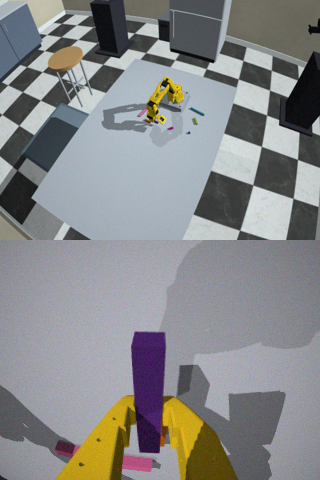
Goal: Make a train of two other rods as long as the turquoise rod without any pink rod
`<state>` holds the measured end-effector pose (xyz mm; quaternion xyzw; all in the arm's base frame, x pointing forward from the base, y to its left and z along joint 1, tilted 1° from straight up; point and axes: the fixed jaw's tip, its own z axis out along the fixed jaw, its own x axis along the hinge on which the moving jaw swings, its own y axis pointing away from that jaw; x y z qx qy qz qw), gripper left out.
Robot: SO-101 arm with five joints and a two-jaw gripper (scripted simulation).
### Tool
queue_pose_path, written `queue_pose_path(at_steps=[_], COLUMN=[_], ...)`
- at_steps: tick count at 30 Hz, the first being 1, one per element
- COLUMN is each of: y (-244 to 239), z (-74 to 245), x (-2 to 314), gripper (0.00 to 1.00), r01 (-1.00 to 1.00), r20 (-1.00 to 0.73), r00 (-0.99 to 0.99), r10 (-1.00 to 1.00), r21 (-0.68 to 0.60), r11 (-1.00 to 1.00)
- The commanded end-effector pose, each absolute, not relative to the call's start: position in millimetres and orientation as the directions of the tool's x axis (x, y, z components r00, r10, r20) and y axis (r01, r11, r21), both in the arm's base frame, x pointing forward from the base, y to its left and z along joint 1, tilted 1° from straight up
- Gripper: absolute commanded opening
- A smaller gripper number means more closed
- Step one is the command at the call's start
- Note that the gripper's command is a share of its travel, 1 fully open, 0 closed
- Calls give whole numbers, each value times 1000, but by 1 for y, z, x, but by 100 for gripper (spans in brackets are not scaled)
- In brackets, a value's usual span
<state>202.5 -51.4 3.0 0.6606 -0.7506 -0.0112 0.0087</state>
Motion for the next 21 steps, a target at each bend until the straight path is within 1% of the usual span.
queue_pose_path(at_steps=[1, 13, 14, 21], y=[-45, -42, -39, -39], z=[4, 4, 10, 10], x=[203, 204, 208, 208], gripper=[0, 0, 0, 0], r01=[-990, -989, -989, -989], r20=[-1, -1, 1, 1], r00=[-139, -146, -148, -148], r10=[-990, -989, -989, -989], r21=[16, 16, -17, -17], r11=[139, 146, 148, 148])
